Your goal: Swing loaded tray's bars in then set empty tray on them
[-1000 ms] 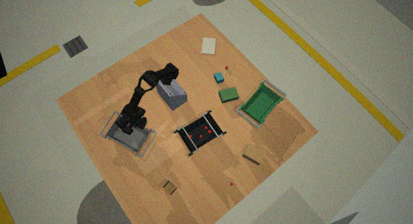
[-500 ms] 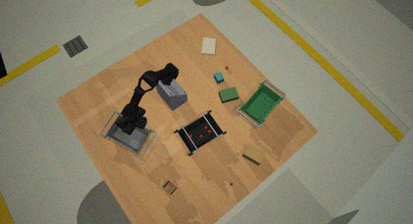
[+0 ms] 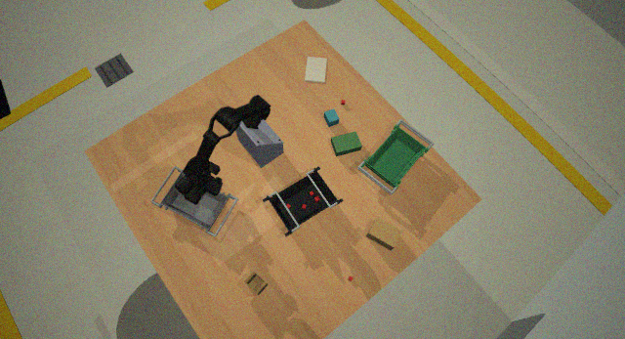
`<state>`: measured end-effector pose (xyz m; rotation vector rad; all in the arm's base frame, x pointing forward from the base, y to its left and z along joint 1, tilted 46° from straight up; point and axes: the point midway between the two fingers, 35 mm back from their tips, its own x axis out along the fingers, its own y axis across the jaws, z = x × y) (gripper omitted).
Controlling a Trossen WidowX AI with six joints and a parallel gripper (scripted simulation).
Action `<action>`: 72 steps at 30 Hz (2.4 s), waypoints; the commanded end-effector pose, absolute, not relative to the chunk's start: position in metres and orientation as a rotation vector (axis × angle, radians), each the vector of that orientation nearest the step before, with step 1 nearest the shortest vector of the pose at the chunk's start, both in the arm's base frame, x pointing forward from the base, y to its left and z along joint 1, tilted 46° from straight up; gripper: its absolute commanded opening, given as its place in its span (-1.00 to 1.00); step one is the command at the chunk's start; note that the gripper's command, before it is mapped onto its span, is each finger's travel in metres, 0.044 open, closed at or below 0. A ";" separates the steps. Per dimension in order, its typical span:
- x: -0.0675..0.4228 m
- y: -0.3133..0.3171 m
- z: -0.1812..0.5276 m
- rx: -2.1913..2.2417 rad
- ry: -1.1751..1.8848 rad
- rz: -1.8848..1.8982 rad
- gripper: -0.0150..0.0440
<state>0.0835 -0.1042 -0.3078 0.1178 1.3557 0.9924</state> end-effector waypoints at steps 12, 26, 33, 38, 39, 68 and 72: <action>0.083 -0.103 -0.307 0.129 1.356 0.992 -0.42; 0.091 -0.160 -0.253 0.167 1.330 1.029 -0.49; 0.091 -0.161 -0.251 0.167 1.329 1.030 -0.49; 0.091 -0.161 -0.251 0.167 1.329 1.030 -0.49; 0.091 -0.161 -0.251 0.167 1.329 1.030 -0.49; 0.104 -0.212 -0.226 0.166 1.330 1.029 -0.49; 0.108 -0.231 -0.214 0.165 1.331 1.028 -0.49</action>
